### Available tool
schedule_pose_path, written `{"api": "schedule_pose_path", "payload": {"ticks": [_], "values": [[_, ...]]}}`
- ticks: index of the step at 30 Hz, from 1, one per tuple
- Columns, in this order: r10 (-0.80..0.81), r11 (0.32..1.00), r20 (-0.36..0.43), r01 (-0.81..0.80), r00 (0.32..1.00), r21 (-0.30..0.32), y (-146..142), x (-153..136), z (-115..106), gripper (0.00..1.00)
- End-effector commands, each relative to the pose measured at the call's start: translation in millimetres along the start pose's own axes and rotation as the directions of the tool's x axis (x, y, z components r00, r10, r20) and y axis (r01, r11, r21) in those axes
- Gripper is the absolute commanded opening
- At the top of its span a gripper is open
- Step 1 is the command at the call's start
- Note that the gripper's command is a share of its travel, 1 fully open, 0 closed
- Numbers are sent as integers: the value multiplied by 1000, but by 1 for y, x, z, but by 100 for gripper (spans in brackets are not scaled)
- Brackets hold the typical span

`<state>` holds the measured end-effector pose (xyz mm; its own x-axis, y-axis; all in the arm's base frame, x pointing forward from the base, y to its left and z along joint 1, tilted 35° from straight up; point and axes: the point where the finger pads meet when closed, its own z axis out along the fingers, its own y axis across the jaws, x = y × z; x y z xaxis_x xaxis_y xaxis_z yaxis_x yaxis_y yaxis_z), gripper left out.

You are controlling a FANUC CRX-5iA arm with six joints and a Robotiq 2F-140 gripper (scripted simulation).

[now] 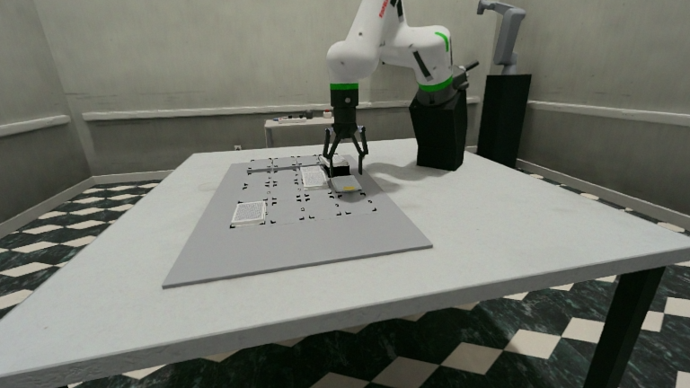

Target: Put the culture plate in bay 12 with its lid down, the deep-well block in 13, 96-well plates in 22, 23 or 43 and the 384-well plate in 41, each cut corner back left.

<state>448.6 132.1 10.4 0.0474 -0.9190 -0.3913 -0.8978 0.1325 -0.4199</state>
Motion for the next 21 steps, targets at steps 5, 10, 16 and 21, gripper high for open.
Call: {"api": "schedule_pose_path", "payload": {"ticks": [5, 10, 16, 21], "values": [[0, 1000, 1, 0, 1000, 1, -1, 0, 11, 70], [0, 1000, 1, 0, 1000, 1, -1, 0, 11, 70], [0, 1000, 1, 0, 1000, 1, -1, 0, 11, 70], [0, 1000, 1, 0, 1000, 1, -1, 0, 11, 70]]}}
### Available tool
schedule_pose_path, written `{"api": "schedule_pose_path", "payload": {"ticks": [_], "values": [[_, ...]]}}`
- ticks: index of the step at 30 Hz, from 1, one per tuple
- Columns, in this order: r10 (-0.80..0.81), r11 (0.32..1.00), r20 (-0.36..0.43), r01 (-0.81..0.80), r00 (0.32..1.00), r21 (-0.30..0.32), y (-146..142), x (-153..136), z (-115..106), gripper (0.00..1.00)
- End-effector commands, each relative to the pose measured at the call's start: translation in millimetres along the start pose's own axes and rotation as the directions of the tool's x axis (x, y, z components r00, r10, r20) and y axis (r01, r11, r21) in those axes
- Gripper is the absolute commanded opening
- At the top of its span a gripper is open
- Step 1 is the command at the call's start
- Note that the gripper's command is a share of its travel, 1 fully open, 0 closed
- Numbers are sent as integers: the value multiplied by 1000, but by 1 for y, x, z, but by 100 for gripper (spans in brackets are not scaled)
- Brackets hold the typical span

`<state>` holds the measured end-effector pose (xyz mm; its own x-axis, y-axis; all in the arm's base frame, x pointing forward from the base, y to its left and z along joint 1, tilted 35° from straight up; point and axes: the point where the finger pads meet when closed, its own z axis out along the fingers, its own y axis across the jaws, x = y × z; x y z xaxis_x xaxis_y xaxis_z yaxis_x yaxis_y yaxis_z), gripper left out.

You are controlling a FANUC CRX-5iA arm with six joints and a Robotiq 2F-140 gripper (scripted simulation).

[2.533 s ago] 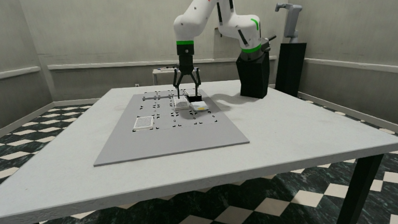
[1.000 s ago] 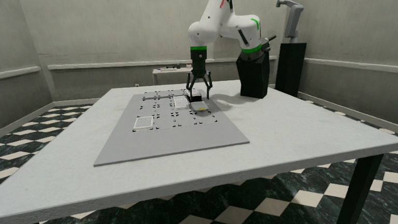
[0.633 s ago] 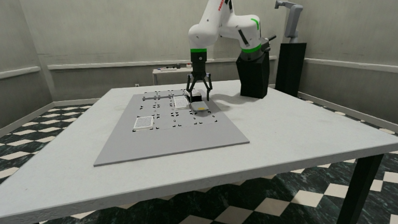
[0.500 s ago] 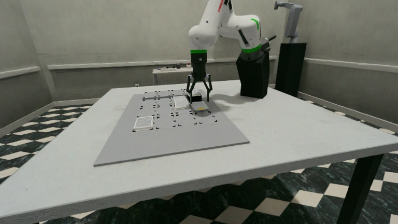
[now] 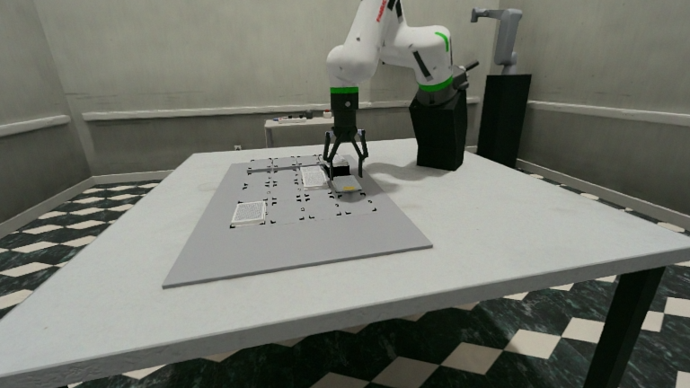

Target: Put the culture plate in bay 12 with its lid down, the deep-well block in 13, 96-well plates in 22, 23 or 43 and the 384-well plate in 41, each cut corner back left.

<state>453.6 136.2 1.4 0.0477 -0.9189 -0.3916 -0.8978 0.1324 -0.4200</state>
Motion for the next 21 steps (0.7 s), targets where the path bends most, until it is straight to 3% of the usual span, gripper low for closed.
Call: {"api": "schedule_pose_path", "payload": {"ticks": [1, 21], "values": [[0, 1000, 0, 0, 1000, 1, -1, 0, 0, 70], [0, 1000, 0, 0, 1000, 1, 0, 0, 18, 70]]}}
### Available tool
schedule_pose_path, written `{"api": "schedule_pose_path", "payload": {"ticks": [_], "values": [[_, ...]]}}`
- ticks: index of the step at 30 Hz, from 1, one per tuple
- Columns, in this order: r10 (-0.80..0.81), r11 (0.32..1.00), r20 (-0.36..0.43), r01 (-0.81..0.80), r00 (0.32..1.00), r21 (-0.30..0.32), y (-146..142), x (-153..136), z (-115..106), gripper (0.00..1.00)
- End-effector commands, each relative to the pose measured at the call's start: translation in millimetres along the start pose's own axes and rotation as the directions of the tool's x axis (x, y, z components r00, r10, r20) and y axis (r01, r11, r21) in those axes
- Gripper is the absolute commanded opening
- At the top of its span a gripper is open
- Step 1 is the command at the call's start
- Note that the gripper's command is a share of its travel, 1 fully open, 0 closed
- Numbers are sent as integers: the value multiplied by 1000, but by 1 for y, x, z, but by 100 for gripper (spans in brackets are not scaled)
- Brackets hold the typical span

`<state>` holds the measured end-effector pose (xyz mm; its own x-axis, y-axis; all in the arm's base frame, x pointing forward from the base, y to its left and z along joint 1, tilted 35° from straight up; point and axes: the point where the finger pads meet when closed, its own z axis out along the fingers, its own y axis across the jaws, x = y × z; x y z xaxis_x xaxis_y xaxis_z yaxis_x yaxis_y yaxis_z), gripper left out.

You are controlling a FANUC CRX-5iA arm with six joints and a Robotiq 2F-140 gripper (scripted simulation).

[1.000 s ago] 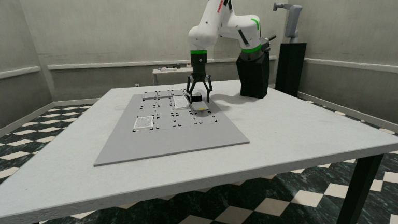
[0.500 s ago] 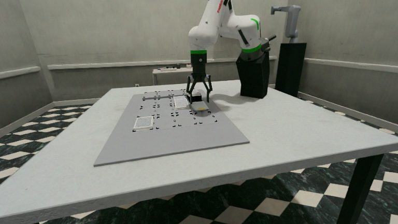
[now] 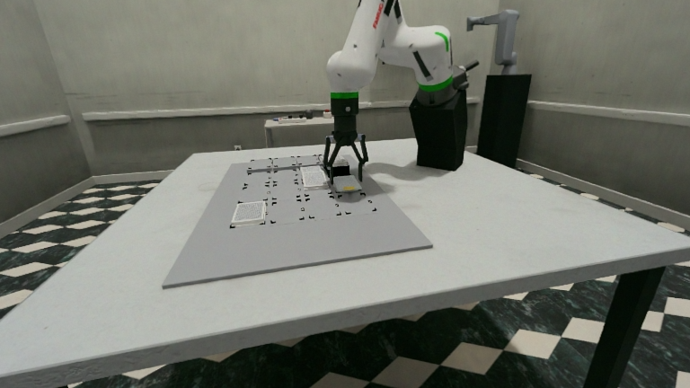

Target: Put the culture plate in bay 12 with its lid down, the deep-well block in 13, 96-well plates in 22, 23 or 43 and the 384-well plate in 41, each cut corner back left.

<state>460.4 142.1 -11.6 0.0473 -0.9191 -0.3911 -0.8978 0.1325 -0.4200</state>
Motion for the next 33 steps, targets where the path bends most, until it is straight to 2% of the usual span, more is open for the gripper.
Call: {"api": "schedule_pose_path", "payload": {"ticks": [1, 13, 33], "values": [[0, 1000, 1, 0, 1000, 1, -1, 0, 3, 70], [0, 1000, 1, 0, 1000, 1, -1, 0, 4, 70], [0, 1000, 1, 0, 1000, 1, -1, 0, 4, 62]]}}
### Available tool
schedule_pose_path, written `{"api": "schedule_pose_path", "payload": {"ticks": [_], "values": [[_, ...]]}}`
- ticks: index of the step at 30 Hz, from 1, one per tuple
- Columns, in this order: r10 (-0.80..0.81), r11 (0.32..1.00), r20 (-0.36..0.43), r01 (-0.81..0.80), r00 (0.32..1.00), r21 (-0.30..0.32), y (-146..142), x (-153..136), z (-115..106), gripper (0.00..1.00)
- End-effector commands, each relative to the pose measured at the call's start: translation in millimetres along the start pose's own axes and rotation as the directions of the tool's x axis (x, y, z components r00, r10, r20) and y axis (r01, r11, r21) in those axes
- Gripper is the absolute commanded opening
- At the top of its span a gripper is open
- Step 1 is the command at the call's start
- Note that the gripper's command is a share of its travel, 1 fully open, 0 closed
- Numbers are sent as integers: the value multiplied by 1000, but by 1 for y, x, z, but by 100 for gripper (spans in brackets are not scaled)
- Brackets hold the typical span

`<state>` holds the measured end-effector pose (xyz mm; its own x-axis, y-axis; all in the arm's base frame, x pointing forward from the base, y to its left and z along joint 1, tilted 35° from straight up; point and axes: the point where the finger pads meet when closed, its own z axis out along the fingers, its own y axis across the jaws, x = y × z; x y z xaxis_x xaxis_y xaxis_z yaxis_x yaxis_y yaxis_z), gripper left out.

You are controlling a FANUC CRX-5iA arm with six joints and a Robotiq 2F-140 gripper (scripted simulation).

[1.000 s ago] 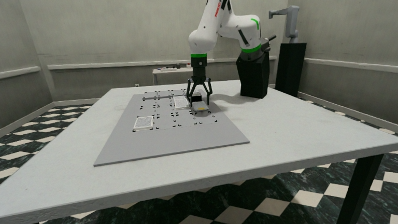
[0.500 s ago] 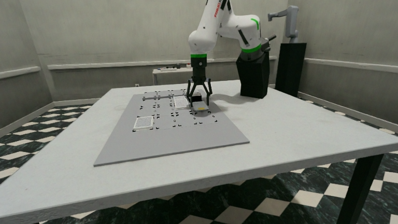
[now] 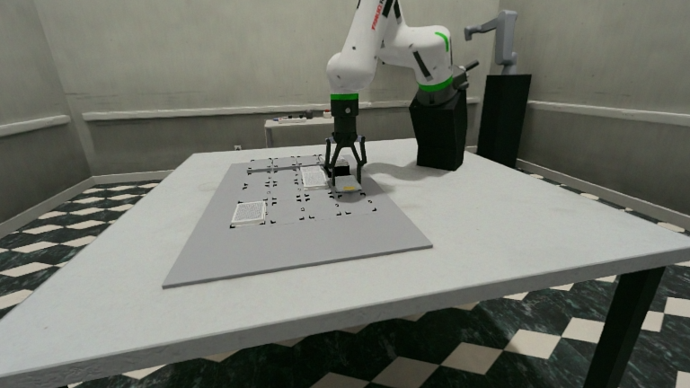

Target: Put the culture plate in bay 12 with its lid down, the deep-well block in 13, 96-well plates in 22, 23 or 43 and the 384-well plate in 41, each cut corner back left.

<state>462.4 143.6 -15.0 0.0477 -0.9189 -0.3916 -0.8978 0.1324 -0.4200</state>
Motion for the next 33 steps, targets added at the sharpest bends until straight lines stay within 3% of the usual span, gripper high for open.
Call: {"api": "schedule_pose_path", "payload": {"ticks": [1, 33], "values": [[0, 1000, 0, 0, 1000, 1, -1, 0, 0, 62], [0, 1000, 0, 0, 1000, 1, -1, 0, -1, 60]]}}
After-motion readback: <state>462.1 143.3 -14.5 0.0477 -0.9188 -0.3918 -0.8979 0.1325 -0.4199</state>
